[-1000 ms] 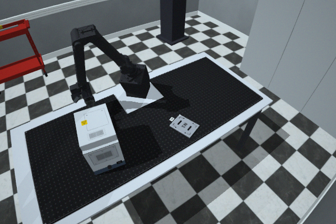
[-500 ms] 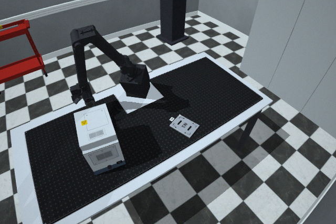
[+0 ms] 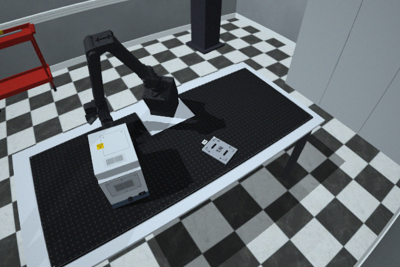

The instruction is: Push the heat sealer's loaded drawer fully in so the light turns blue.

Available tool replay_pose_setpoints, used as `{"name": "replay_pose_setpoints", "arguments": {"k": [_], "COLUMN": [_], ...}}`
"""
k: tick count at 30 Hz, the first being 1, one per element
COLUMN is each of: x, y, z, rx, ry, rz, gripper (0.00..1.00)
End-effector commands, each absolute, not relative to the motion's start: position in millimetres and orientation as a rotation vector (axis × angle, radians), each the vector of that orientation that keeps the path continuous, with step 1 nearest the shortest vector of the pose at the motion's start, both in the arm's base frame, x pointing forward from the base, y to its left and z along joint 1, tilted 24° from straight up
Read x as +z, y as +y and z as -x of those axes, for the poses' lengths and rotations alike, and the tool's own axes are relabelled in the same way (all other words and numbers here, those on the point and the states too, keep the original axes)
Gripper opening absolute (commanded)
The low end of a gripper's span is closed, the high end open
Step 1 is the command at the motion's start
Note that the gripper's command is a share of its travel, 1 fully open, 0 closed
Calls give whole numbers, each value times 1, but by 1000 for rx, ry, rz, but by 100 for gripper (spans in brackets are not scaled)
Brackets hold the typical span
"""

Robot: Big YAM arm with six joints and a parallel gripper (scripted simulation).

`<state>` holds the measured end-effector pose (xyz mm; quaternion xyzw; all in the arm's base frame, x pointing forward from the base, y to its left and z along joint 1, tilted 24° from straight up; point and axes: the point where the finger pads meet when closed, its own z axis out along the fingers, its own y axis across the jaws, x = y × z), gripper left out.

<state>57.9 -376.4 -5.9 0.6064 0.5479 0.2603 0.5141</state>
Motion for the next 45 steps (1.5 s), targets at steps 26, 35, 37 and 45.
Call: {"name": "replay_pose_setpoints", "arguments": {"k": [26, 35, 37, 45], "x": [-13, -13, -13, -13], "y": [-372, -372, -372, -372], "z": [-58, -58, -58, -58], "rx": [649, 649, 649, 649], "ry": [1298, 1298, 1298, 1298], "rz": [-1484, -1484, -1484, -1484], "gripper": [30, 26, 24, 17]}}
